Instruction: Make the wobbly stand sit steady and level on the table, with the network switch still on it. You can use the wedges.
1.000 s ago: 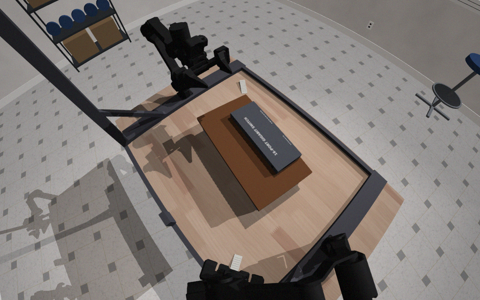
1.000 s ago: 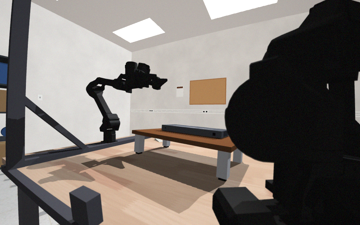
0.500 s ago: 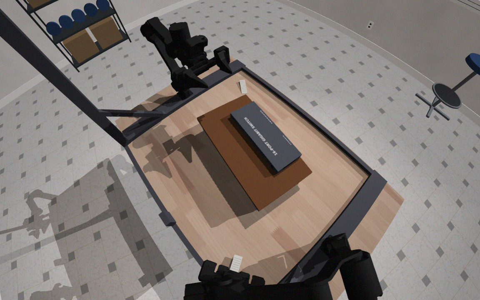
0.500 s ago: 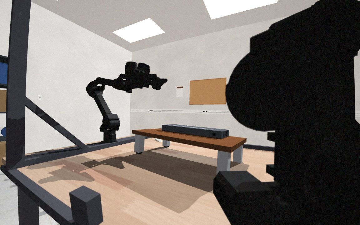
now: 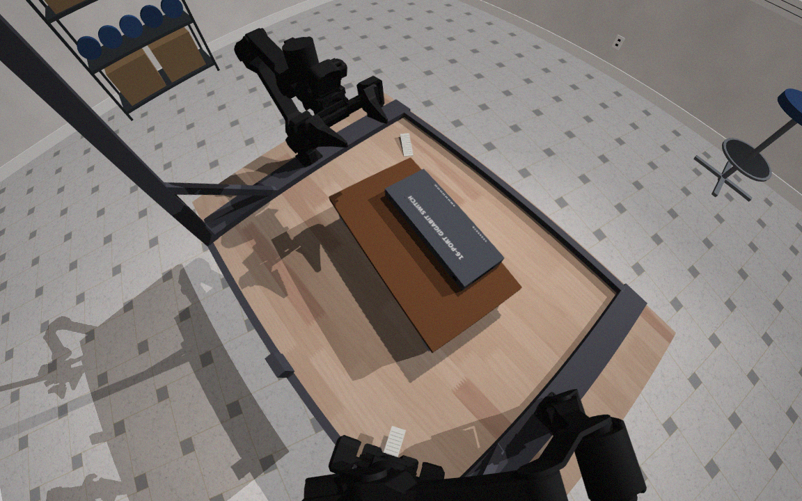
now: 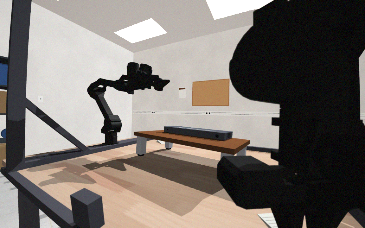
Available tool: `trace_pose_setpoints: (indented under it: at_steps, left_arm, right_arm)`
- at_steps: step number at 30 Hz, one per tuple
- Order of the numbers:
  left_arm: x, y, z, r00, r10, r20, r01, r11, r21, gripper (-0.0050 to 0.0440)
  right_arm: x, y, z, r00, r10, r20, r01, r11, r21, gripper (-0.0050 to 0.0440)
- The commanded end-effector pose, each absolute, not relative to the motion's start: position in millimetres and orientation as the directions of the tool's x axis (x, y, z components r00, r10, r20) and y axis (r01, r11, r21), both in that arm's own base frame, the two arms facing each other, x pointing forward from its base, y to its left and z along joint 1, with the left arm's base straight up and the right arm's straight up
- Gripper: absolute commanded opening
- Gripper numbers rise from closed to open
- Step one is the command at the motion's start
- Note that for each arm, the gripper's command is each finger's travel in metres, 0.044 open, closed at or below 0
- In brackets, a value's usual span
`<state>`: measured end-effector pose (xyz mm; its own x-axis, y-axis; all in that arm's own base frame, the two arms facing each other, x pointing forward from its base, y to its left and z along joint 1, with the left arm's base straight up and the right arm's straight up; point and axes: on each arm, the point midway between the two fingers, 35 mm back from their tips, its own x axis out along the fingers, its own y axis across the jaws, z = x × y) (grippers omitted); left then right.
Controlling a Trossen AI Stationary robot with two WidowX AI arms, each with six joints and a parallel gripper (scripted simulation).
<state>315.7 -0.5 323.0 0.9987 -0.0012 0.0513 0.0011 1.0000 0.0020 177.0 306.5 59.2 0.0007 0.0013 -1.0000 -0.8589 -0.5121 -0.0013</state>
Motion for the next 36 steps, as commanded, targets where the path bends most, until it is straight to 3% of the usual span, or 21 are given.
trace_pose_setpoints:
  at_steps: [1, 16, 21, 28, 36]
  left_arm:
    - [312, 1, 340, 0.996, 0.001, 0.095, -0.002, 1.0, 0.003, 0.04]
    - [312, 1, 340, 0.996, 0.001, 0.095, -0.002, 1.0, 0.003, 0.04]
    - [312, 1, 340, 0.996, 0.001, 0.095, -0.002, 1.0, 0.003, 0.04]
    - [312, 1, 340, 0.996, 0.001, 0.095, -0.002, 1.0, 0.003, 0.04]
    - [312, 1, 340, 0.996, 0.001, 0.095, -0.002, 1.0, 0.003, 0.04]
  right_arm:
    - [181, 313, 84, 0.029, 0.051, -0.998, -0.861, -0.506, -0.051, -0.005]
    - [180, 312, 95, 0.03, 0.049, -0.998, -0.86, -0.507, -0.051, -0.005]
    - [192, 301, 102, 0.037, 0.049, -0.998, -0.92, -0.389, -0.054, -0.005]
    - [216, 270, 121, 0.033, 0.05, -0.998, -0.999, 0.0, -0.033, -0.005]
    - [237, 231, 140, 0.044, 0.038, -0.998, -0.913, 0.408, -0.024, -0.005]
